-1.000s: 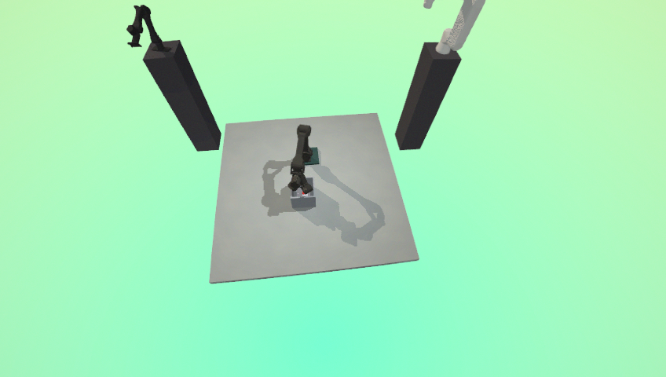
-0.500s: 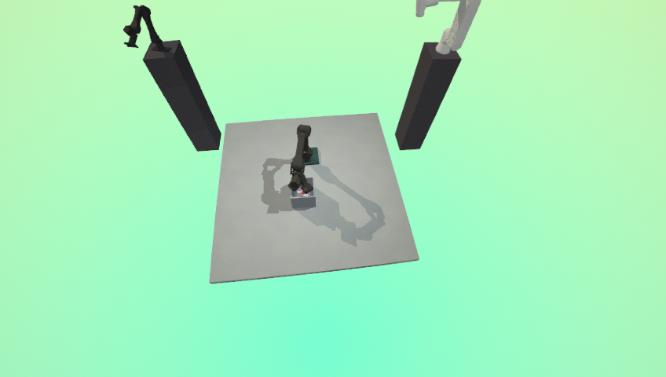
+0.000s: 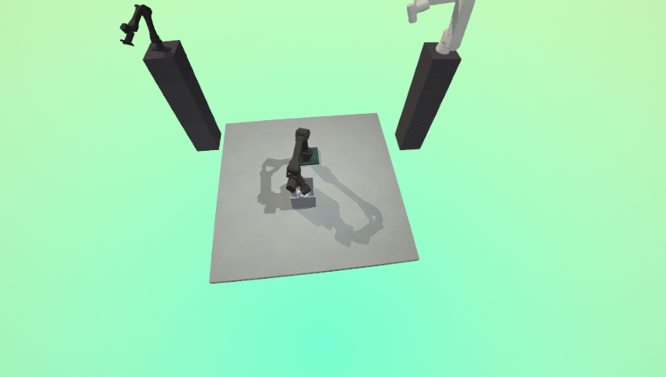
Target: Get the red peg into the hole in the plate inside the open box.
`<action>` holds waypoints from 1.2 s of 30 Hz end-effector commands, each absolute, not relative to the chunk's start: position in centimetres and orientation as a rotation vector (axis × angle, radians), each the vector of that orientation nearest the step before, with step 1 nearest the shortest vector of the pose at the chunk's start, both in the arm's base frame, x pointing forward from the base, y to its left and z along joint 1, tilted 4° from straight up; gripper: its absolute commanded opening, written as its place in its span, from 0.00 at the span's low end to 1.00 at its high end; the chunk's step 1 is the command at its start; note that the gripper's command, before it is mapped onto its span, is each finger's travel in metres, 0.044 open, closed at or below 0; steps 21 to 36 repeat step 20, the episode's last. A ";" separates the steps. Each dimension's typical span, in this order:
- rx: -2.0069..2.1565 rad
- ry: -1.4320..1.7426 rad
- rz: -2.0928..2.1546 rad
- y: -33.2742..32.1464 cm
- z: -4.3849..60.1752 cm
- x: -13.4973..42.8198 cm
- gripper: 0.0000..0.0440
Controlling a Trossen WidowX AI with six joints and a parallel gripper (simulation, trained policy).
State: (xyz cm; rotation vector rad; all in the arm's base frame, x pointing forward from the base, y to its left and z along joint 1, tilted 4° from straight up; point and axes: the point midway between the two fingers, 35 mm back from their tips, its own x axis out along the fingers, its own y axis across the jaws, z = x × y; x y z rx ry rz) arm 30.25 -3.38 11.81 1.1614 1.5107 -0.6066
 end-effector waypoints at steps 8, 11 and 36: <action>1.136 1.431 -0.457 -6.0 8.2 35.6 0.34; 1.137 1.417 -0.430 -5.9 8.7 36.1 0.33; 1.104 1.362 -0.404 -6.9 9.9 37.7 0.39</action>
